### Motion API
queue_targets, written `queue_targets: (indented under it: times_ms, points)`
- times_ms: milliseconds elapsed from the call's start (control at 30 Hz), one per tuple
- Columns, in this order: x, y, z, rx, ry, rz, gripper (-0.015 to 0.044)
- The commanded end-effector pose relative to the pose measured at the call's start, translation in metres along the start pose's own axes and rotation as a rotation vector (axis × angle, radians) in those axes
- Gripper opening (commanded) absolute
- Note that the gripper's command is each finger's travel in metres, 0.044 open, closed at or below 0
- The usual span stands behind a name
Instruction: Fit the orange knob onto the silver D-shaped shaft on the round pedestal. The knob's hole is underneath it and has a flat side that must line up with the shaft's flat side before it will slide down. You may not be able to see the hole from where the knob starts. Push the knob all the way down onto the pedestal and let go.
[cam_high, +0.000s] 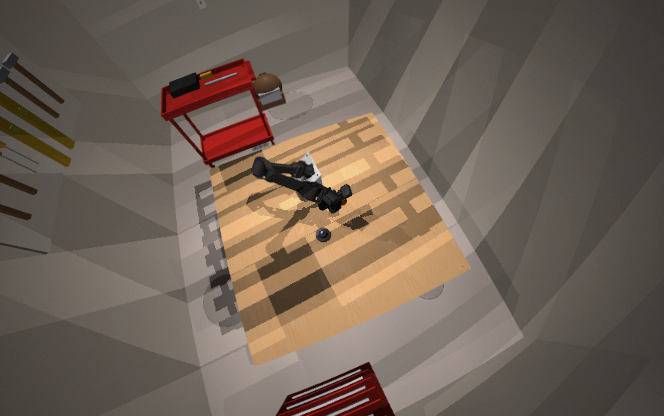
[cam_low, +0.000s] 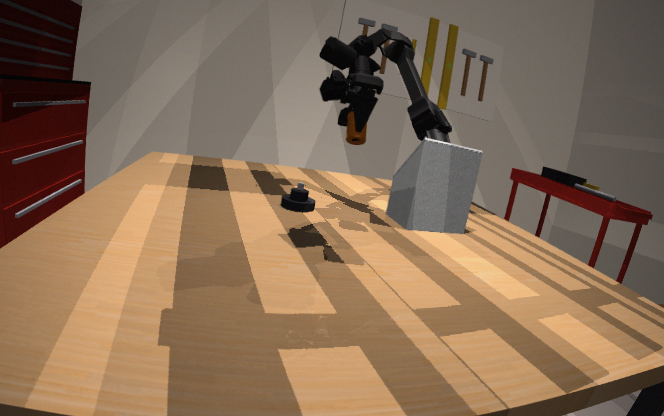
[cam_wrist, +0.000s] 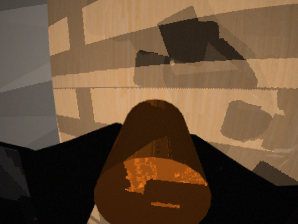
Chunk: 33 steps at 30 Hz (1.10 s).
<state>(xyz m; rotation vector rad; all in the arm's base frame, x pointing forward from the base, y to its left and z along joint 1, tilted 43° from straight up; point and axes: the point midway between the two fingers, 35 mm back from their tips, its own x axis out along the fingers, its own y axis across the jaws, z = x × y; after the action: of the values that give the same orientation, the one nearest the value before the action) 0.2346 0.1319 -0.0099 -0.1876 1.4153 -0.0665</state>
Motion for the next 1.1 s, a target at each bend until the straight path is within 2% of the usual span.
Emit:
queue_targets:
  times_ms: [0,467,1067]
  points:
    - [-0.009,0.005,0.004,-0.006,-0.006,0.098,0.0]
    - [-0.033,0.018,0.015,-0.009,-0.007,0.397,0.0]
    - [-0.031,0.014,0.015,-0.002,-0.004,0.492,0.0]
